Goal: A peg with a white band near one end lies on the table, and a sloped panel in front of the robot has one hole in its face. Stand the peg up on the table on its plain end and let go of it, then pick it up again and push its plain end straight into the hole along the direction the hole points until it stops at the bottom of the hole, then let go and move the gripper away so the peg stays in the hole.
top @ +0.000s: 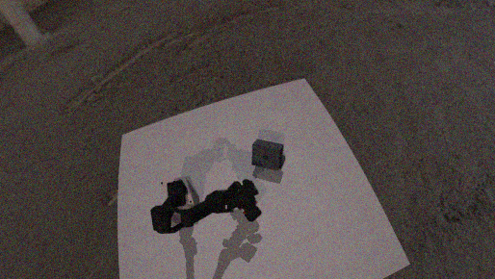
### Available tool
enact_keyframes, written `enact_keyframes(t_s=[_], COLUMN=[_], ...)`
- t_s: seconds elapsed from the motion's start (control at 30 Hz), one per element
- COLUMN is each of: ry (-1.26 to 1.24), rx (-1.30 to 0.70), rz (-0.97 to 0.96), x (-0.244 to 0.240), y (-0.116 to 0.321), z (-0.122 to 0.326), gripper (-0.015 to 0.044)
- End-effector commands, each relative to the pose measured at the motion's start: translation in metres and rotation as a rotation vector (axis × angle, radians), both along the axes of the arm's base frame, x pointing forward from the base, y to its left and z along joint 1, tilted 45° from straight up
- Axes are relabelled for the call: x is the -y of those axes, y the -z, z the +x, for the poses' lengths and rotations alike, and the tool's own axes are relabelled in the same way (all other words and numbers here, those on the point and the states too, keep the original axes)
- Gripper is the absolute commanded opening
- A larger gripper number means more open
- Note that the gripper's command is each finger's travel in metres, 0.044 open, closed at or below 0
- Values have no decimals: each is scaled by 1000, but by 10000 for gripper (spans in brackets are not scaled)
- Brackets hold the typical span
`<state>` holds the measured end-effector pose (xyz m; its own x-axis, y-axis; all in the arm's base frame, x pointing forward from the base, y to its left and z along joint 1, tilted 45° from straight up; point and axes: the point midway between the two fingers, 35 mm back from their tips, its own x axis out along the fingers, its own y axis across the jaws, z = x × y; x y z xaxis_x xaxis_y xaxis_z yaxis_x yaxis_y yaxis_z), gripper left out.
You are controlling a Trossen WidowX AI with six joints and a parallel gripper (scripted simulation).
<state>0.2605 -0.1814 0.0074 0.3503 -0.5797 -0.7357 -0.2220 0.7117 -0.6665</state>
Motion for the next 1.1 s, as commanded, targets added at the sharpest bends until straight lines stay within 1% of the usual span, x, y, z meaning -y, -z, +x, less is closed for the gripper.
enact_keyframes(t_s=[0.0, 1.07], ry=[-22, -208], rx=[19, 215], rz=[8, 69], x=[-1, -5], y=[-1, -11], z=[-2, -21], gripper=[51, 51])
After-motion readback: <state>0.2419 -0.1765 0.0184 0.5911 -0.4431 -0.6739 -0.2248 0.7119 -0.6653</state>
